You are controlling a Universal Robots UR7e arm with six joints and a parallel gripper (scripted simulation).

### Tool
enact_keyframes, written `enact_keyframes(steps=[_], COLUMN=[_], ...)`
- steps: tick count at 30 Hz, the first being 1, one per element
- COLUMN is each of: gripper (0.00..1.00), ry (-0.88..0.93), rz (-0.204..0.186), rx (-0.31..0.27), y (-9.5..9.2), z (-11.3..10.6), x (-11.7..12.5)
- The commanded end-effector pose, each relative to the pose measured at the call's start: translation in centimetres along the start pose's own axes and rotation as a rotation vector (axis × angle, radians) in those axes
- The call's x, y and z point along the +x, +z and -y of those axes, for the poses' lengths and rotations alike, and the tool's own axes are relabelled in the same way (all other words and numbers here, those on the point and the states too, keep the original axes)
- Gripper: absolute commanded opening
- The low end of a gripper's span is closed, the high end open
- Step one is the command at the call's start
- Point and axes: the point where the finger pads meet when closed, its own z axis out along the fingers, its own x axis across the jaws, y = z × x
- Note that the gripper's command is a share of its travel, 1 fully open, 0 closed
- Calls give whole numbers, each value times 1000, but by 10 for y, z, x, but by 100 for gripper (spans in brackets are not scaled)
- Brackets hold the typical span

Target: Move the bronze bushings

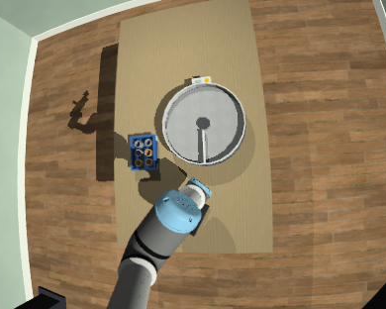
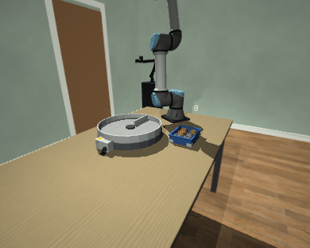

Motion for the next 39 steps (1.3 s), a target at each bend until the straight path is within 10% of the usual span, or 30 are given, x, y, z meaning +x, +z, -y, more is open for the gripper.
enact_keyframes(steps=[1,39], gripper=[100,100], ry=[-1,-49], rz=[0,21], rx=[0,-24], y=[0,16], z=[0,-16], x=[0,-5])
